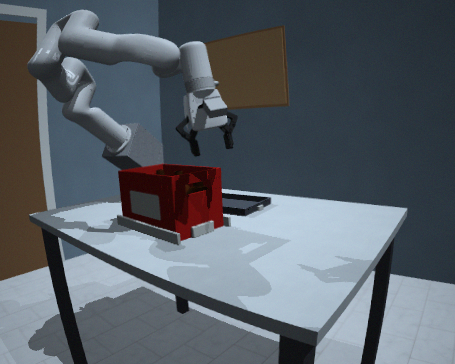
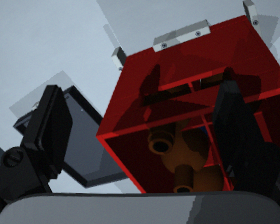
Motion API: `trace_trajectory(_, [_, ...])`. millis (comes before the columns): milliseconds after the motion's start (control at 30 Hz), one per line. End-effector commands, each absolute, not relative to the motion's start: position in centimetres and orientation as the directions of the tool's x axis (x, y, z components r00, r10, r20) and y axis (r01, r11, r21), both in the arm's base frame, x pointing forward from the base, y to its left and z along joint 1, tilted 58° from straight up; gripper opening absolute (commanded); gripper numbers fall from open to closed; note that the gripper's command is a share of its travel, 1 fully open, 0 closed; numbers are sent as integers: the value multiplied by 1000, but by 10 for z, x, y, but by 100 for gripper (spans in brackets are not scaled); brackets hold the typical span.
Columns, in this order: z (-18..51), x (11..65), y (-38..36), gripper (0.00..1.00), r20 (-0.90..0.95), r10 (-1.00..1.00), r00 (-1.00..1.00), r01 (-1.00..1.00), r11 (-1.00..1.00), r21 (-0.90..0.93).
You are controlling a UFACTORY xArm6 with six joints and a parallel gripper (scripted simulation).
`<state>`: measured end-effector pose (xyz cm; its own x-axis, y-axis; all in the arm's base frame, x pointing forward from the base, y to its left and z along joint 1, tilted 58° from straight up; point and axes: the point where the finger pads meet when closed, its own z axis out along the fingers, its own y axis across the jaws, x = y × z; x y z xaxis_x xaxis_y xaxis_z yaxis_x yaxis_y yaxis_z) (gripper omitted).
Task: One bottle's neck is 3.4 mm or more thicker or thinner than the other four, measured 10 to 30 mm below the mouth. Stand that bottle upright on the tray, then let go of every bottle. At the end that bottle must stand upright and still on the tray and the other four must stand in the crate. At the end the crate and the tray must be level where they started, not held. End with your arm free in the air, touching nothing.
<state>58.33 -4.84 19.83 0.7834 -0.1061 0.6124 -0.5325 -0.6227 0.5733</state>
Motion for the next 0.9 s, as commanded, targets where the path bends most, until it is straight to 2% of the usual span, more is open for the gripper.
trace_trajectory(0, [203,547,-49,100,643,-158,749,-589,-604,537])
trace_trajectory(867, [191,387,-76,100,745,-366,558,-814,-412,408])
